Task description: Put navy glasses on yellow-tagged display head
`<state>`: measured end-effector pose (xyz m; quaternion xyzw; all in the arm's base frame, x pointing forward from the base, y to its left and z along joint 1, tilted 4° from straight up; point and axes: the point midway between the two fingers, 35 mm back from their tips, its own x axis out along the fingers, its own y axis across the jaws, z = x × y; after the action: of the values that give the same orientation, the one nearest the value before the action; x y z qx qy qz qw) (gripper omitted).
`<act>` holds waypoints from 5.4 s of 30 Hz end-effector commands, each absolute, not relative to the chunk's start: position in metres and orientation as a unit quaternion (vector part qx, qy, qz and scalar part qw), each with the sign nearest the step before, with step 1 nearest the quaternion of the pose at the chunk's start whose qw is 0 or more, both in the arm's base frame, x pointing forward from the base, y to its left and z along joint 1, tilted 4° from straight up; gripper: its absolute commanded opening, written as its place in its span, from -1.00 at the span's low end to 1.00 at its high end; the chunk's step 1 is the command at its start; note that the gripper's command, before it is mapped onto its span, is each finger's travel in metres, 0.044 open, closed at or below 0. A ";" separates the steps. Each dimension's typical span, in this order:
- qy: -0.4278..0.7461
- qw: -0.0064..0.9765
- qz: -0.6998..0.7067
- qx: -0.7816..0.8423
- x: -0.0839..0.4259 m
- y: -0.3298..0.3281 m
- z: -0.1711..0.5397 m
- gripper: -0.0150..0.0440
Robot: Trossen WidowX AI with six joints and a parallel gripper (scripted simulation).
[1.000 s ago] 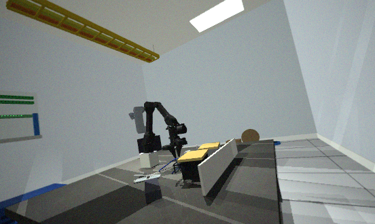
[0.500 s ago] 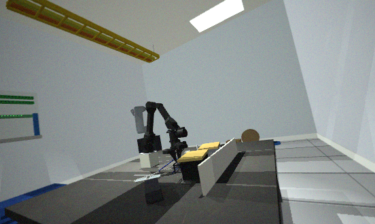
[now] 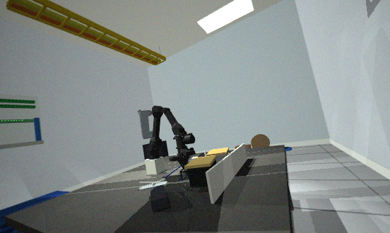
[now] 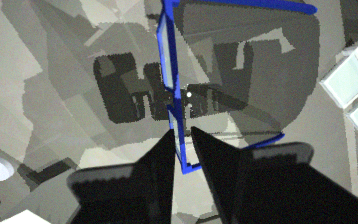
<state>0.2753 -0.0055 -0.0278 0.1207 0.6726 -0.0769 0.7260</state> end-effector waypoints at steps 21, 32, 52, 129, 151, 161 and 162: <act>0.673 0.726 -0.077 0.121 0.277 -0.007 0.000 -0.49; 0.673 0.725 -0.077 0.122 0.270 -0.010 0.069 -0.49; 0.661 0.746 0.086 0.009 0.277 -0.036 0.074 -0.49; 0.132 0.542 0.456 -0.693 0.259 -0.196 0.116 -0.49; 0.140 0.546 0.457 -0.688 0.259 -0.195 0.114 -0.49; 0.182 0.546 0.499 -0.648 0.267 -0.166 0.103 -0.49; 0.188 0.545 0.504 -0.643 0.268 -0.162 0.101 -0.49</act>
<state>0.2660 -0.1726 0.1057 -0.6563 0.1713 0.4907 0.5468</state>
